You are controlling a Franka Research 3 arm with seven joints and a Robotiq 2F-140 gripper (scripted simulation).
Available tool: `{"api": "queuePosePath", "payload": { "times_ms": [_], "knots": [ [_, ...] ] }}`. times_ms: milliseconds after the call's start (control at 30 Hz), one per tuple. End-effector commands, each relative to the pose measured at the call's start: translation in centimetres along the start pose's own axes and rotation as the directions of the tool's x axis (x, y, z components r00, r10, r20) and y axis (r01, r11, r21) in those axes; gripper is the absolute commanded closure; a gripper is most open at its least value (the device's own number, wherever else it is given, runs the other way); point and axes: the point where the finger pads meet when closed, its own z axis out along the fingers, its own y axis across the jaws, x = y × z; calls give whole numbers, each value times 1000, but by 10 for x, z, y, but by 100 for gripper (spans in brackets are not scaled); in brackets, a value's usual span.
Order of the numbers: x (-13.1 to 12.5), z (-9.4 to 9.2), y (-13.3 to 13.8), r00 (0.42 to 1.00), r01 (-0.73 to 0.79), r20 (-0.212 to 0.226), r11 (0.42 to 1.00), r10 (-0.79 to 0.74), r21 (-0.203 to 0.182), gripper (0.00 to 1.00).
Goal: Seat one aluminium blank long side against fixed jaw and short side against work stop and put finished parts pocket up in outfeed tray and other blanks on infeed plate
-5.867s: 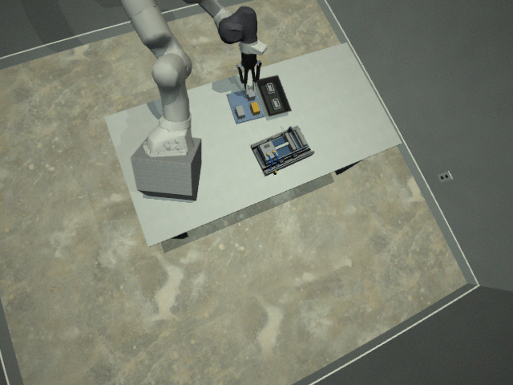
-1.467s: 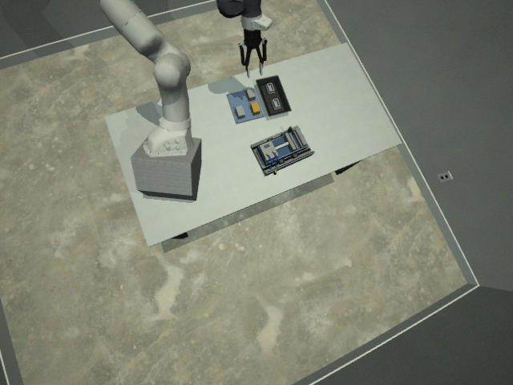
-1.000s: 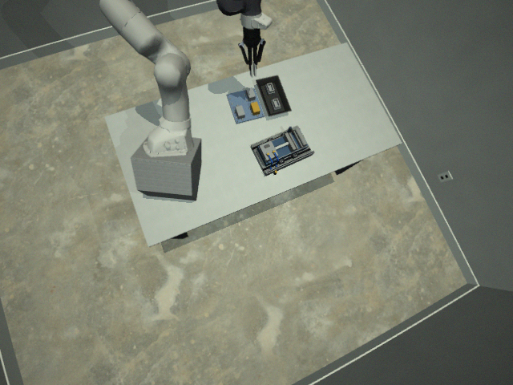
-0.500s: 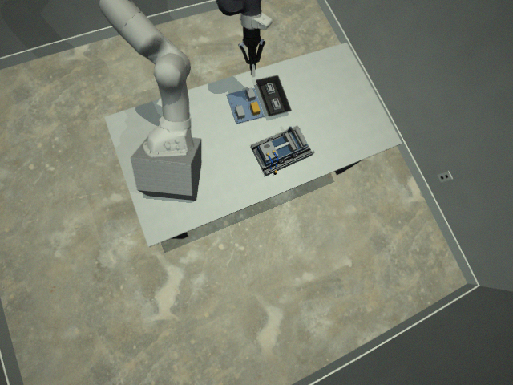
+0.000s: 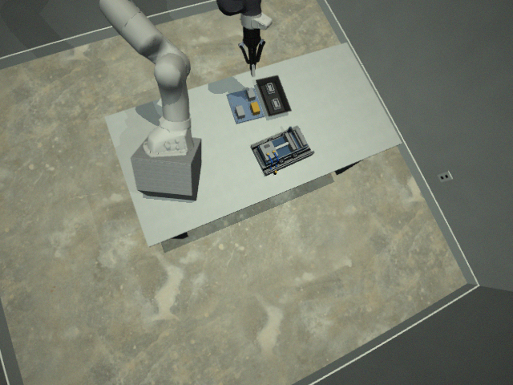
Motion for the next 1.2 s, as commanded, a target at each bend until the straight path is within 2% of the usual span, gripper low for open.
{"api": "queuePosePath", "payload": {
  "times_ms": [0,67,100,167,333,433,467,1167],
  "knots": [
    [4,0,1,997,15,75,1000,-15,-10,100],
    [9,3,2,978,29,207,1000,-26,-12,100],
    [10,3,2,971,31,237,999,-28,-9,100],
    [12,4,2,958,34,284,999,-32,-3,100],
    [16,5,2,931,35,364,999,-38,14,100],
    [16,5,2,930,35,366,999,-38,14,100],
    [16,5,2,930,35,366,999,-38,14,60],
    [16,5,2,930,35,366,999,-38,14,60]
  ]
}}
